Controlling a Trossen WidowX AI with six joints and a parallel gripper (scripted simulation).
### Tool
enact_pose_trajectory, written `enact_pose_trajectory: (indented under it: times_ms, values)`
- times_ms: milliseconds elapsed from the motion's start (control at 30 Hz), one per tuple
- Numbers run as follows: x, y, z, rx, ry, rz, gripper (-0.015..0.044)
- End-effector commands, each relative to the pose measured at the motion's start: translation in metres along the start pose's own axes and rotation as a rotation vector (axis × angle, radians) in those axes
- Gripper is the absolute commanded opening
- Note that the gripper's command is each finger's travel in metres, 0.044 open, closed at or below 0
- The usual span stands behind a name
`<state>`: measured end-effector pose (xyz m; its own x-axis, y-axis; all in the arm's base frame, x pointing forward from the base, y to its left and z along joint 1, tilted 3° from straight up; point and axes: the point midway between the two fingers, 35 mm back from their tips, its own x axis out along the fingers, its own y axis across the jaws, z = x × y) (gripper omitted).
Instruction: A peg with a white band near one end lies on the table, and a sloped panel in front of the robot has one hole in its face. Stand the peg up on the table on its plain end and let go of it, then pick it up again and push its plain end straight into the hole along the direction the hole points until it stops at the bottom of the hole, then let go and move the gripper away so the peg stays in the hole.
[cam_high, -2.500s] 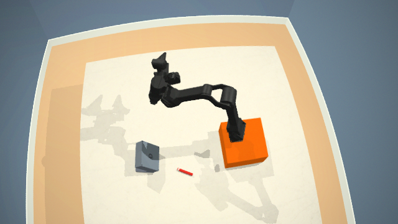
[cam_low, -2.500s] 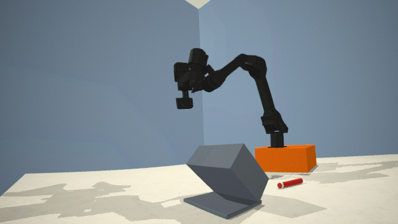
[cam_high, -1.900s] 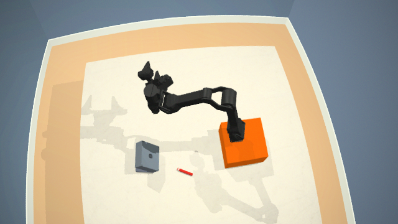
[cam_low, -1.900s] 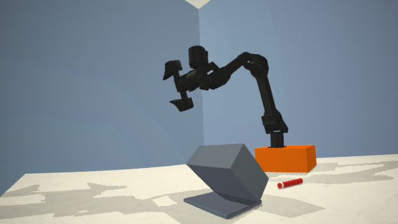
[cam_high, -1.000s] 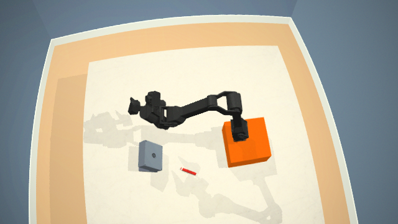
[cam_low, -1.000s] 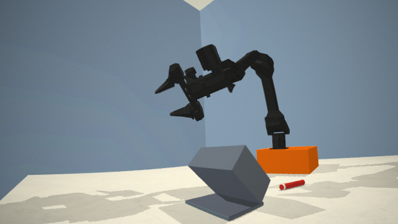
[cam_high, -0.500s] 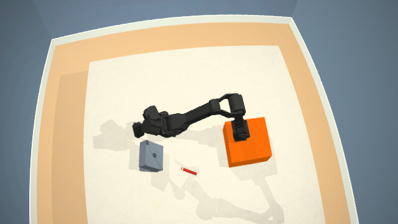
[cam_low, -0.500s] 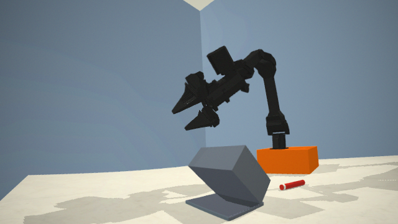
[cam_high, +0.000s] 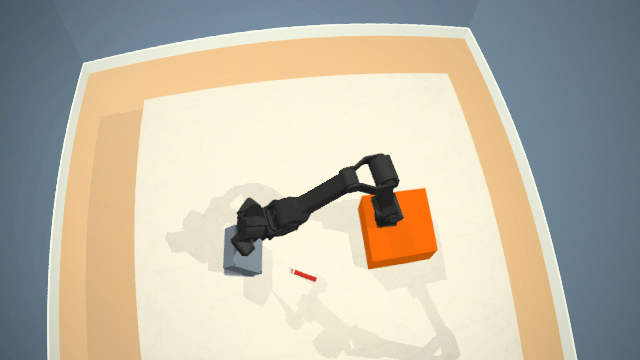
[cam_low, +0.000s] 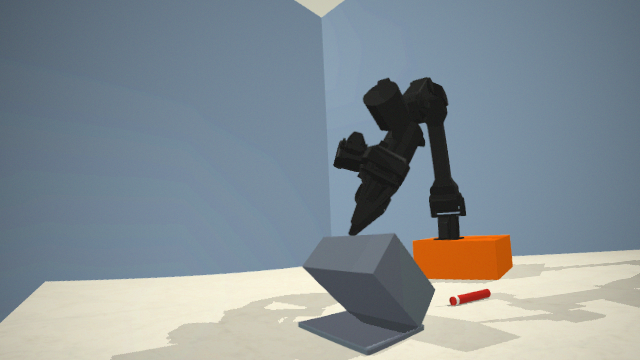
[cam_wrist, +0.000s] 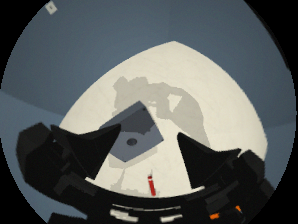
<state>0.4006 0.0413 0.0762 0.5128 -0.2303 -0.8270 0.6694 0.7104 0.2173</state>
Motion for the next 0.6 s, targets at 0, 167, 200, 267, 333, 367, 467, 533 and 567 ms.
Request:
enact_pose_trajectory:
  times_ms: [0, 167, 200, 267, 333, 367, 467, 533, 567]
  values:
    - [-0.004, 0.000, -0.024, -0.064, 0.095, 0.000, 0.0440]
    - [-0.011, -0.002, -0.060, -0.147, 0.234, -0.011, 0.0440]
    - [-0.013, -0.003, -0.067, -0.165, 0.264, -0.013, 0.0440]
    - [-0.018, -0.005, -0.082, -0.201, 0.322, -0.019, 0.0440]
    - [-0.023, -0.007, -0.097, -0.236, 0.380, -0.025, 0.0440]
    - [-0.025, -0.008, -0.104, -0.253, 0.410, -0.028, 0.0440]
    - [-0.034, -0.013, -0.125, -0.302, 0.497, -0.040, 0.0440]
    - [-0.041, -0.017, -0.138, -0.334, 0.555, -0.049, 0.0440]
    - [-0.044, -0.018, -0.143, -0.346, 0.579, -0.053, 0.0440]
